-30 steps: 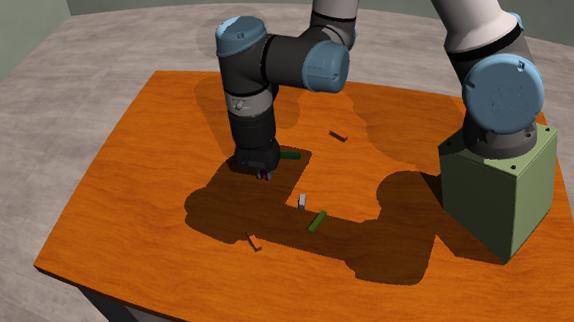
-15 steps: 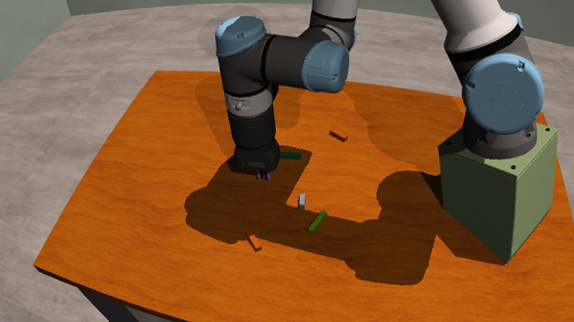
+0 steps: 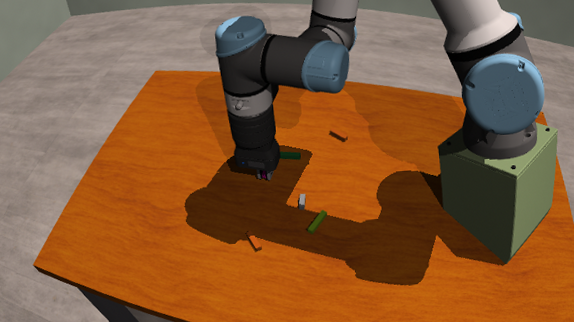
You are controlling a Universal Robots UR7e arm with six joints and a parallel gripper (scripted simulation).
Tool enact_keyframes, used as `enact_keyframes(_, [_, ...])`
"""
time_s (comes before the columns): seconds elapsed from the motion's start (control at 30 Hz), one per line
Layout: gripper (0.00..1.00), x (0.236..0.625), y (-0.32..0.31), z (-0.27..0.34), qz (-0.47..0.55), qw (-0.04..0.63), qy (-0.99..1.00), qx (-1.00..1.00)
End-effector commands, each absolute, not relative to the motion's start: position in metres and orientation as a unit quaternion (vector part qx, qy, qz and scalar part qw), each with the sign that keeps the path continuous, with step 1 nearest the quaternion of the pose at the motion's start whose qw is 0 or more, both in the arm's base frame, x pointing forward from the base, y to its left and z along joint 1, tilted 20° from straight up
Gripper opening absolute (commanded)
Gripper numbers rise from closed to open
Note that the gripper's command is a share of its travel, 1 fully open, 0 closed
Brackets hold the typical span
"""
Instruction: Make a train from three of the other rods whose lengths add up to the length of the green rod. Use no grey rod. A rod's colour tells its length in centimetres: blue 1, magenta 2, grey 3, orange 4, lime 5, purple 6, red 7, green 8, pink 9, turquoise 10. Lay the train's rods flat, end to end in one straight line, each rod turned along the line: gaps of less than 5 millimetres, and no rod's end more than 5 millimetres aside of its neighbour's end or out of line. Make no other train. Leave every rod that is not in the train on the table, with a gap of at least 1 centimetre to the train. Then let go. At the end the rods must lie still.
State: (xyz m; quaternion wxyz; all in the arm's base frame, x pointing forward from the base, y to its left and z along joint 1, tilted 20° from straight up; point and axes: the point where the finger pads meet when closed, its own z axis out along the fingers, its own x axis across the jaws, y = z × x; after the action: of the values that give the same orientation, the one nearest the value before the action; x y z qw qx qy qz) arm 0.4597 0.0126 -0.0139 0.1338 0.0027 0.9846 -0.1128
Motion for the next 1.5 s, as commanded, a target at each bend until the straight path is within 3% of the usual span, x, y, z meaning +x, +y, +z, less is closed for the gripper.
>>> enact_keyframes(0.0, [0.24,0.460,0.013,-0.014,-0.113,0.134,0.984,0.003])
enact_keyframes(1.47, [0.24,0.463,0.010,-0.025,-0.113,0.134,0.984,0.003])
